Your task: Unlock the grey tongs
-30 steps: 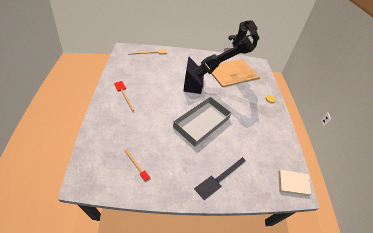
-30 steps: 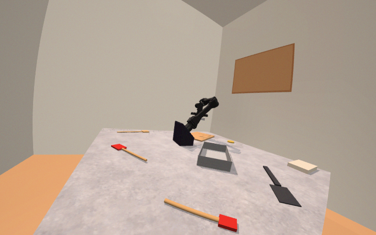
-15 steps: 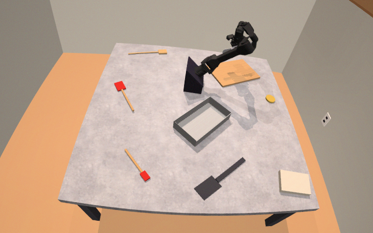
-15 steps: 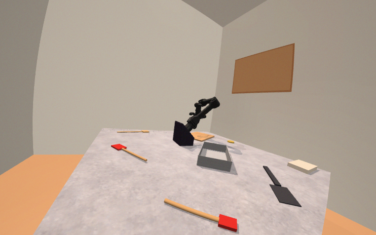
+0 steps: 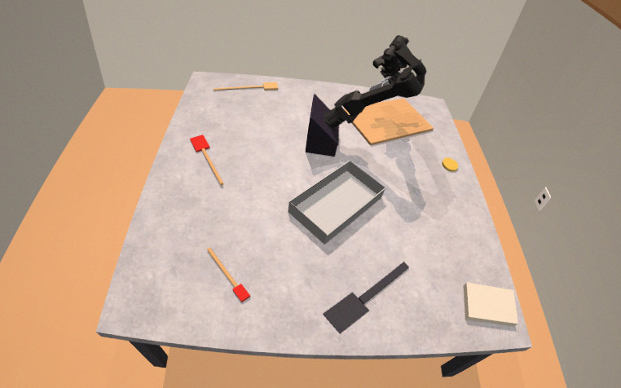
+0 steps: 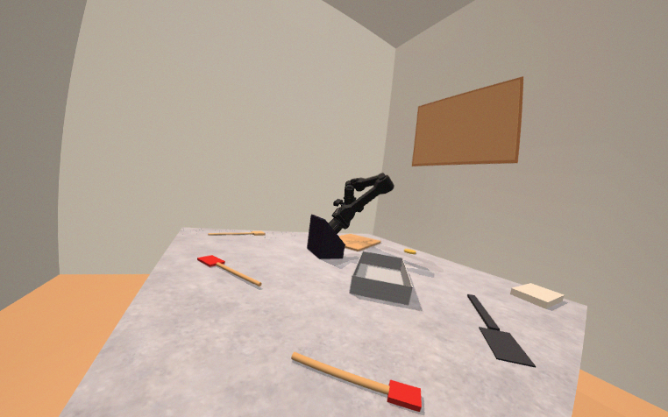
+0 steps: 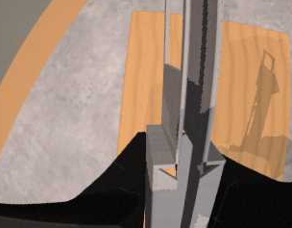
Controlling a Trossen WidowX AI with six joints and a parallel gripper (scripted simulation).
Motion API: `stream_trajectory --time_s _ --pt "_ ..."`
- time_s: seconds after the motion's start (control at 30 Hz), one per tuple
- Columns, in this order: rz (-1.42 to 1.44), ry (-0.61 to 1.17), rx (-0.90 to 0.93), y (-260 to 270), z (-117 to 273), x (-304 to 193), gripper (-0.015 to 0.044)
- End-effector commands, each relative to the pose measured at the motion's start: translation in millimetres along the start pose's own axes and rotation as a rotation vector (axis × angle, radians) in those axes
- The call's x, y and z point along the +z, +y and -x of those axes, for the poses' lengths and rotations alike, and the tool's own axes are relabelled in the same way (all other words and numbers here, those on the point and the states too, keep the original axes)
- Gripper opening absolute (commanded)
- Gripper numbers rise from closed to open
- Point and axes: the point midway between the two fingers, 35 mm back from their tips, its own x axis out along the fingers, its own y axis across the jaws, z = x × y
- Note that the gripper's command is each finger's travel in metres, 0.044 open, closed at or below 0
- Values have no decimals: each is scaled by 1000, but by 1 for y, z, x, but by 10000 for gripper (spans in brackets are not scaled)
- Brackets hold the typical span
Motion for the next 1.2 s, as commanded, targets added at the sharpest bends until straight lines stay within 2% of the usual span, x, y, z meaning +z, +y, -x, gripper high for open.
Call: stream_trajectory --time_s 0.0,0.6,1.17 --pt "4 -69 1 1 2 2 -150" --pt "9 -308 -49 -7 10 -8 -150" --pt "-27 -444 -140 -32 21 -35 -150"
